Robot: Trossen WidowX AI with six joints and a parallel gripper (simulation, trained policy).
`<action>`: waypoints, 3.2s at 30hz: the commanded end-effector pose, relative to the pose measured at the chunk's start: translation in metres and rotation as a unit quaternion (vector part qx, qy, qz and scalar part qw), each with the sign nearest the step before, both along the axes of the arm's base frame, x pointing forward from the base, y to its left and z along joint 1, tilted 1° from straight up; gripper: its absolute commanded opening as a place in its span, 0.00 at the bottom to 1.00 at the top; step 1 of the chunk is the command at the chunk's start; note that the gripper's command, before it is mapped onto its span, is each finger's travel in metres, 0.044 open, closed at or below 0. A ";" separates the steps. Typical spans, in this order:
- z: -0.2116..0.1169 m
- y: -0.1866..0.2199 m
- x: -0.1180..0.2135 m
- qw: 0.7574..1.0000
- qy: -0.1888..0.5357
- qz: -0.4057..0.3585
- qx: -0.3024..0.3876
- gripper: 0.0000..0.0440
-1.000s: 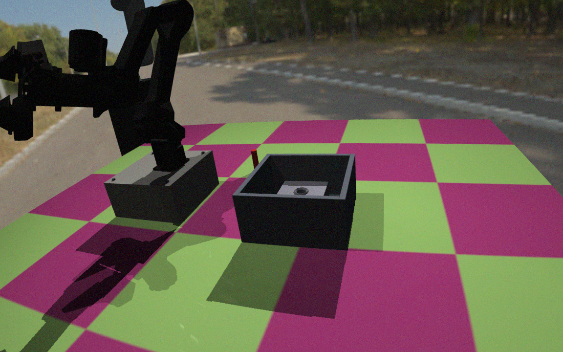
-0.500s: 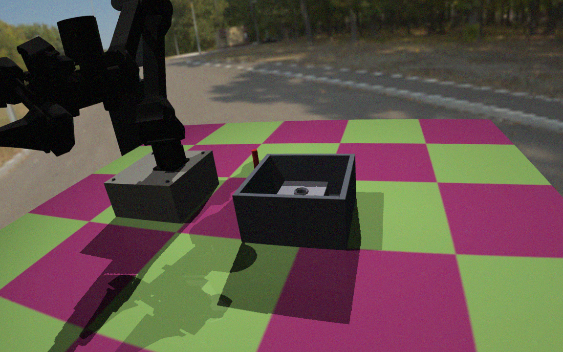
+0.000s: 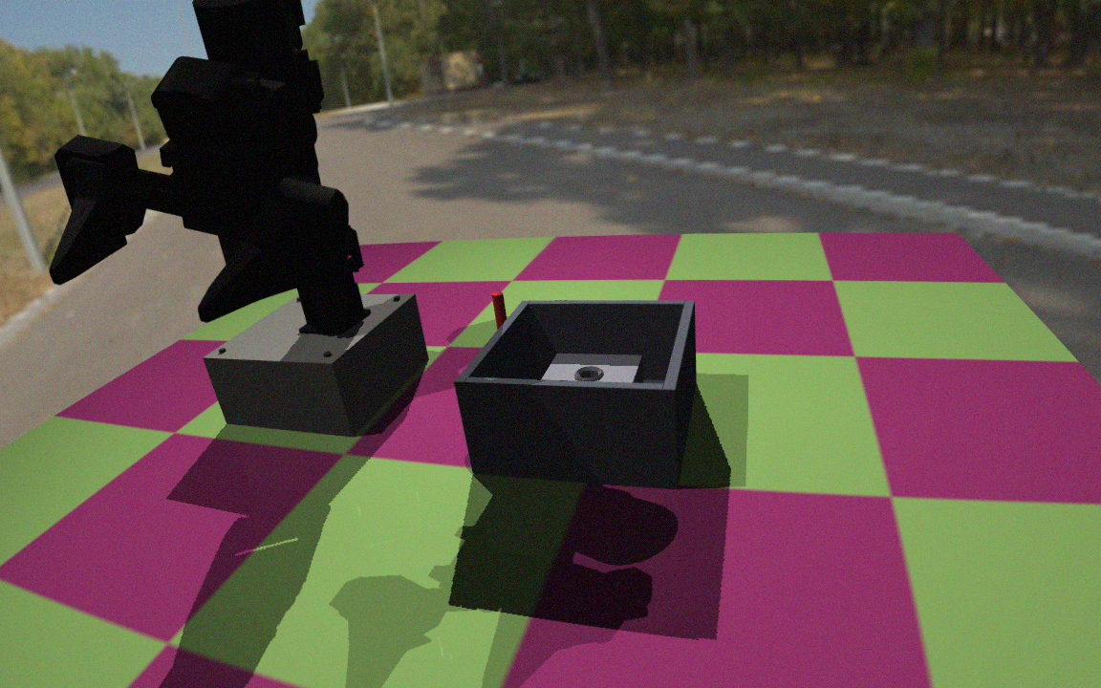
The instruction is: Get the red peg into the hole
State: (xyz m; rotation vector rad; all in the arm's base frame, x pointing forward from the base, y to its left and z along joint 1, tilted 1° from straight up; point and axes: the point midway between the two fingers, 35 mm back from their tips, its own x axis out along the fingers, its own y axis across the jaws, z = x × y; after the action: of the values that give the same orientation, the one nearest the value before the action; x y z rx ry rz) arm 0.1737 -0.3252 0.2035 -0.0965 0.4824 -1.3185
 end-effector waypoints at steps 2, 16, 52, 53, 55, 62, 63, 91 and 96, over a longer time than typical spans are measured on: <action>-0.008 0.020 0.036 0.998 -0.006 0.040 0.048 1.00; -0.035 0.128 0.118 0.965 0.022 0.151 0.214 1.00; -0.077 0.396 0.039 0.839 0.210 0.117 0.489 1.00; -0.078 0.400 0.034 0.837 0.216 0.111 0.491 1.00; -0.081 0.407 0.026 0.834 0.227 0.101 0.493 1.00; -0.092 0.426 0.003 0.828 0.261 0.075 0.491 1.00; -0.094 0.428 0.001 0.827 0.265 0.072 0.490 1.00; -0.195 0.454 -0.005 0.820 0.275 0.080 0.496 1.00; -0.214 0.454 -0.003 0.821 0.267 0.087 0.497 1.00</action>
State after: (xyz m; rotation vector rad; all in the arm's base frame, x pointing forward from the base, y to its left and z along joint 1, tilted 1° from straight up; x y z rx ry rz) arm 0.1699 0.1292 -0.0032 0.3643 1.5682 -0.7057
